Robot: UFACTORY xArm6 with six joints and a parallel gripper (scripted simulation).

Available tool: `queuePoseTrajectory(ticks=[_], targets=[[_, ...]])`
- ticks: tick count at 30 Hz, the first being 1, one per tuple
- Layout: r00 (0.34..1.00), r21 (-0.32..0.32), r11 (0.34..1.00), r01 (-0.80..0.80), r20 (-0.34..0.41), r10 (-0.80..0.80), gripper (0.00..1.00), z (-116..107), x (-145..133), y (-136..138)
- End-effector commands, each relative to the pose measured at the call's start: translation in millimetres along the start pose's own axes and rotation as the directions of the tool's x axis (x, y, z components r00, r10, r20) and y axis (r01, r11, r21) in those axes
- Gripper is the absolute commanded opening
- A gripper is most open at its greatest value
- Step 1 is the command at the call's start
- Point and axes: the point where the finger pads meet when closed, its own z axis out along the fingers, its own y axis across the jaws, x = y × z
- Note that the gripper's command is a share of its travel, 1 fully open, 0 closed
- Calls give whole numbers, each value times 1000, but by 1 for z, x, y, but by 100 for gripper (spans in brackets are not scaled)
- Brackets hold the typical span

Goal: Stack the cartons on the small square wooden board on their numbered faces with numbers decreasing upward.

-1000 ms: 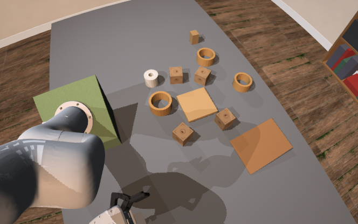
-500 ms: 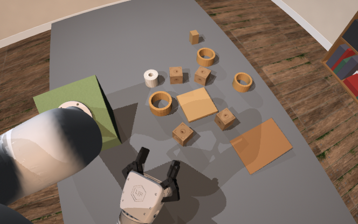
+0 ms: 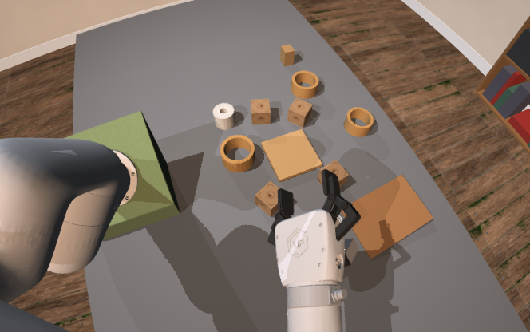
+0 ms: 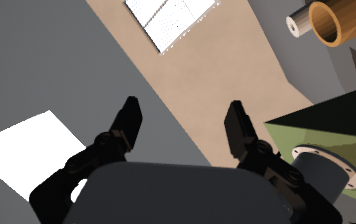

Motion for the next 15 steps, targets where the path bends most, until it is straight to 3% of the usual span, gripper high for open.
queuePoseTrajectory(ticks=[1,6,11,13,14,15], targets=[[991,-242,961,134,7,-136,100,34,60,-1],[963,-417,873,252,19,-269,100,62,106,13],[917,-577,734,357,65,-394,100,96,148,27],[917,-577,734,357,65,-394,100,96,148,27],[883,-657,634,408,108,-457,100,110,162,30],[872,-675,605,422,121,-473,100,113,164,32]])
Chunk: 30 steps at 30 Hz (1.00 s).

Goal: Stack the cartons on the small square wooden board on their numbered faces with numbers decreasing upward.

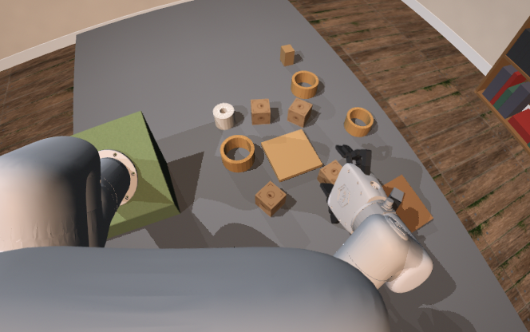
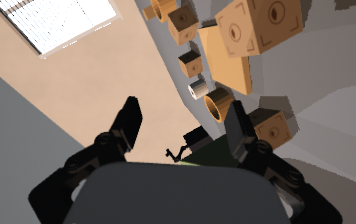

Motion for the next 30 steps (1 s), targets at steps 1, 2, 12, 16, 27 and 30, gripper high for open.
queuePoseTrajectory(ticks=[1,2,12,16,27,30], targets=[[991,-244,961,130,16,-130,100,38,32,7],[988,-276,949,154,18,-155,100,41,33,7],[921,-568,738,365,104,-375,100,49,36,8],[890,-659,626,417,156,-429,100,49,36,8],[834,-850,266,456,303,-461,100,49,36,8],[834,-850,266,456,303,-461,100,49,36,8]])
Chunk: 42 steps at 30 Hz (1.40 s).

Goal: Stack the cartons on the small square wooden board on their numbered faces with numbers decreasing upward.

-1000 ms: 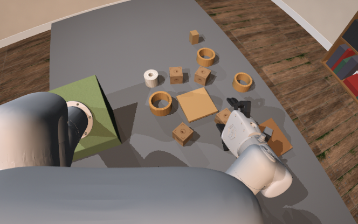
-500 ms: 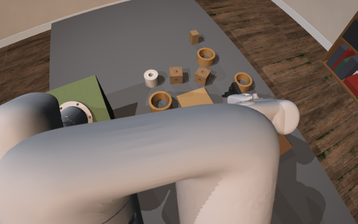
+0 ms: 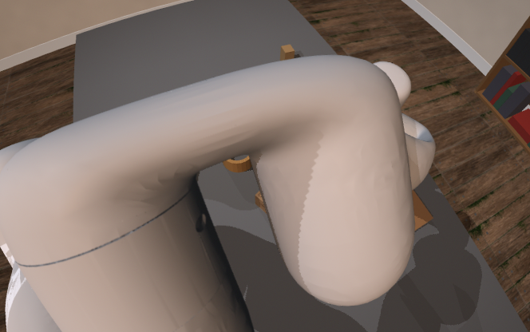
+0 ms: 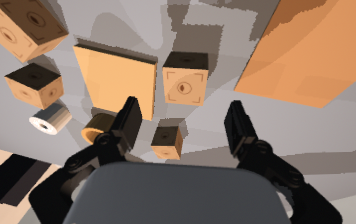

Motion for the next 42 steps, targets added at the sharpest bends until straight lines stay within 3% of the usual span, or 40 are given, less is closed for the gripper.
queuePoseTrajectory(ticks=[1,21,42], targets=[[999,-94,995,14,31,-11,100,1,-3,-5],[999,-94,995,14,31,-11,100,4,-3,-4],[999,-92,996,15,32,-12,100,27,-4,-3]])
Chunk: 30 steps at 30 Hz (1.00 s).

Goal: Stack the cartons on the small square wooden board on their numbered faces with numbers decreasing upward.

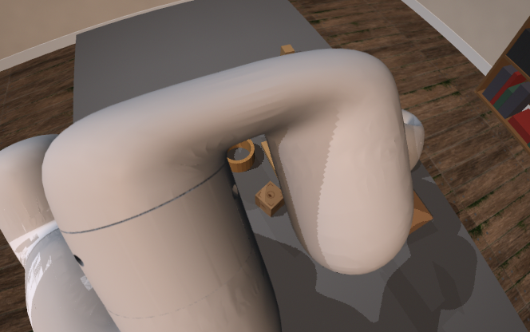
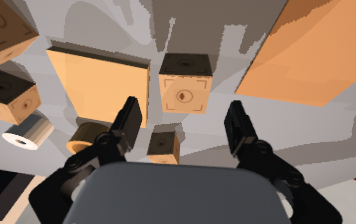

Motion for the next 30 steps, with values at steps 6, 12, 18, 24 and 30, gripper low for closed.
queuePoseTrajectory(ticks=[6,12,18,24,30], targets=[[1000,1,1000,0,-3,0,100,14,1,0],[1000,1,1000,0,-3,0,100,20,1,0],[1000,1,1000,0,-3,0,100,28,1,0],[1000,1,1000,0,-3,0,100,35,1,0],[1000,1,1000,0,-3,0,100,38,1,0]])
